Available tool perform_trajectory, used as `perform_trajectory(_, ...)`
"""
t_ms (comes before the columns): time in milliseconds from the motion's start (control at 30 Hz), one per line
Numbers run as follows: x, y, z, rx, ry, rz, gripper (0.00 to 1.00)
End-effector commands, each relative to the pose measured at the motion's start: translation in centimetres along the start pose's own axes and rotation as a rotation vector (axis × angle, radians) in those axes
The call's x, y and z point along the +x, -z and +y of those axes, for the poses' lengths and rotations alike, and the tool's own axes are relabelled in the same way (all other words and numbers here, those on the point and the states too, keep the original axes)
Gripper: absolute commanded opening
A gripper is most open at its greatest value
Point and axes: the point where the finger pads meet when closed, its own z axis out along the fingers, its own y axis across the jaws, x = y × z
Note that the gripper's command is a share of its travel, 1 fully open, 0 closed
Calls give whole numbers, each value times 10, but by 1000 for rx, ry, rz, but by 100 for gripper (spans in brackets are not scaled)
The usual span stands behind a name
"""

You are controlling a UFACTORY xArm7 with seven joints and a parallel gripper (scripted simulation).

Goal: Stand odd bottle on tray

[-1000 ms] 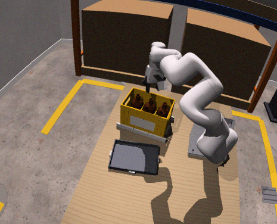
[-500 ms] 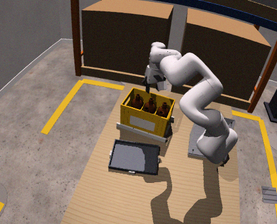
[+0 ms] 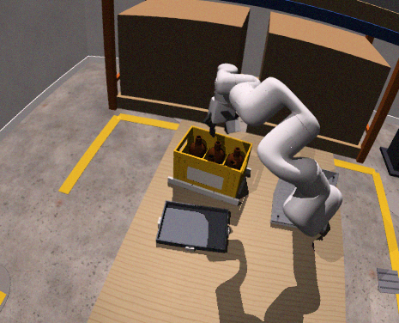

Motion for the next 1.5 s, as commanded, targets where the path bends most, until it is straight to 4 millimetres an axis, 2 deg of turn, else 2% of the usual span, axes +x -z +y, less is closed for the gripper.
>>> perform_trajectory(0,-1,-2,0,-1,0,-6,65)
perform_trajectory(733,-2,-24,0,-1,0,-6,65)
perform_trajectory(1467,-2,-27,0,-1,0,-6,65)
